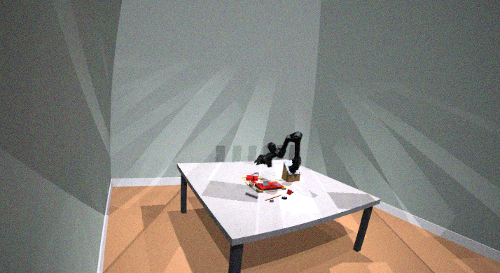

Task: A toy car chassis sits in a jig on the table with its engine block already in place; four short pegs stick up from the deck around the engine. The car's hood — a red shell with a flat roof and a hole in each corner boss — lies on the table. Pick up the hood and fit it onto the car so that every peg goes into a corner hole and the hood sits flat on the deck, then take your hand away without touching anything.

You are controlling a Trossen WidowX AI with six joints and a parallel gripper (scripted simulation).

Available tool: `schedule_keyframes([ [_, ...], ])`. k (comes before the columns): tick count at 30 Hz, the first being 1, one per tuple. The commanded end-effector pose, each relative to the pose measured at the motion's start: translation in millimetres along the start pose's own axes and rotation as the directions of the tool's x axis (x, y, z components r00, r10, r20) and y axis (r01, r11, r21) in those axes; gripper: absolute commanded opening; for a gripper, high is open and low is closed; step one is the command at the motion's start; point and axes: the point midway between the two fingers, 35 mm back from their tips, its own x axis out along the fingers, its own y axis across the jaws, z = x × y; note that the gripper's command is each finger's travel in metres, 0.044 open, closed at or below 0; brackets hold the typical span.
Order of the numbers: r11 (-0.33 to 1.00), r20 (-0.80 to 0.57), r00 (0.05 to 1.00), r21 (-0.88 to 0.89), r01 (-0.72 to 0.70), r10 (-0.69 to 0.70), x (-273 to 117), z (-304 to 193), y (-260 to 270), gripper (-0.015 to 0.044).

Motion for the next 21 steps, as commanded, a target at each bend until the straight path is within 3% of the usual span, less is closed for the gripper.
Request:
schedule_keyframes([
  [1,1.0,0.0,1.0,0.0,0.0,0.0,0.0,0.0,0.0,0.044],
  [12,1.0,0.0,1.0,0.0,0.0,0.0,0.0,0.0,0.0,0.044],
  [18,1.0,0.0,1.0,0.0,0.0,0.0,0.0,0.0,0.0,0.0282],
  [21,0.994,0.031,0.999,0.11,-0.013,0.009,6.1,0.0,3.6,0.0361],
])
